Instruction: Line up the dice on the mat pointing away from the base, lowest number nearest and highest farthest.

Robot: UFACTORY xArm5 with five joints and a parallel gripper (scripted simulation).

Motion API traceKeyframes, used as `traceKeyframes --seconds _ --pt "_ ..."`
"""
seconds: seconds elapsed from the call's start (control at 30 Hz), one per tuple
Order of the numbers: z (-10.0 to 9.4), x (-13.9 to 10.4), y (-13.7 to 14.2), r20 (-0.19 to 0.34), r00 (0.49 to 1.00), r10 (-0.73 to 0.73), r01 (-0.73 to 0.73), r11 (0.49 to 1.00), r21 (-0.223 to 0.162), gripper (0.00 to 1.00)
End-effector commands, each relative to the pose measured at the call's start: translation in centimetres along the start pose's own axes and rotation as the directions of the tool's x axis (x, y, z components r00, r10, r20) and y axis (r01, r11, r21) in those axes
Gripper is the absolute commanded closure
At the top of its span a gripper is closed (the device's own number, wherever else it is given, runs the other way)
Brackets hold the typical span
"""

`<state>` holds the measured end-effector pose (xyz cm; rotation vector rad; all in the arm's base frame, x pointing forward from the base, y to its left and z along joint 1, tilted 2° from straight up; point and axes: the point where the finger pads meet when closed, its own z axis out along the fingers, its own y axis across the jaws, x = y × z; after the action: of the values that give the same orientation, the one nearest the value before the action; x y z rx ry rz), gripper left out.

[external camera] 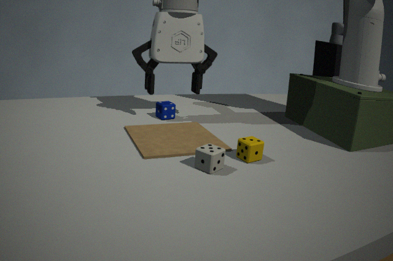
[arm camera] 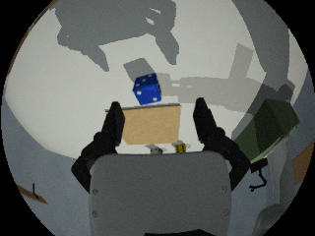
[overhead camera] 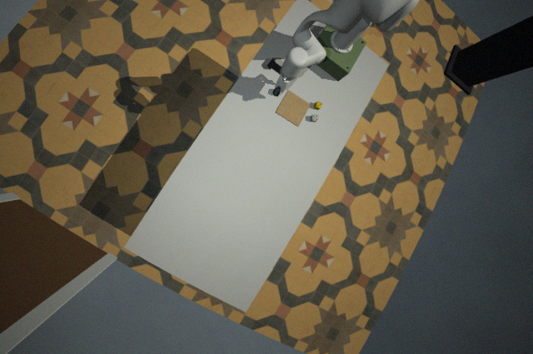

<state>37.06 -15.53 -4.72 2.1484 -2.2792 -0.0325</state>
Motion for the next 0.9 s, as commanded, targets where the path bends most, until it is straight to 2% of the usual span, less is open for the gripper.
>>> traceKeyframes --seconds 0.0,0.33,0.4,0.67,0.87 --pt "0.0 -3.3 0.9 -0.002 1.0 0.0 0.0 1.0 0.001 0.0" --pt "0.2 -12.1 3.7 -0.007 1.0 0.0 0.0 1.0 -0.004 0.0" --pt "0.2 -12.1 3.7 -0.007 1.0 0.0 0.0 1.0 -0.004 0.0" --pt "0.3 -16.5 5.2 -0.01 1.0 0.0 0.0 1.0 -0.007 0.0" --pt "0.3 -17.7 5.6 -0.011 1.0 0.0 0.0 1.0 -0.007 0.0"
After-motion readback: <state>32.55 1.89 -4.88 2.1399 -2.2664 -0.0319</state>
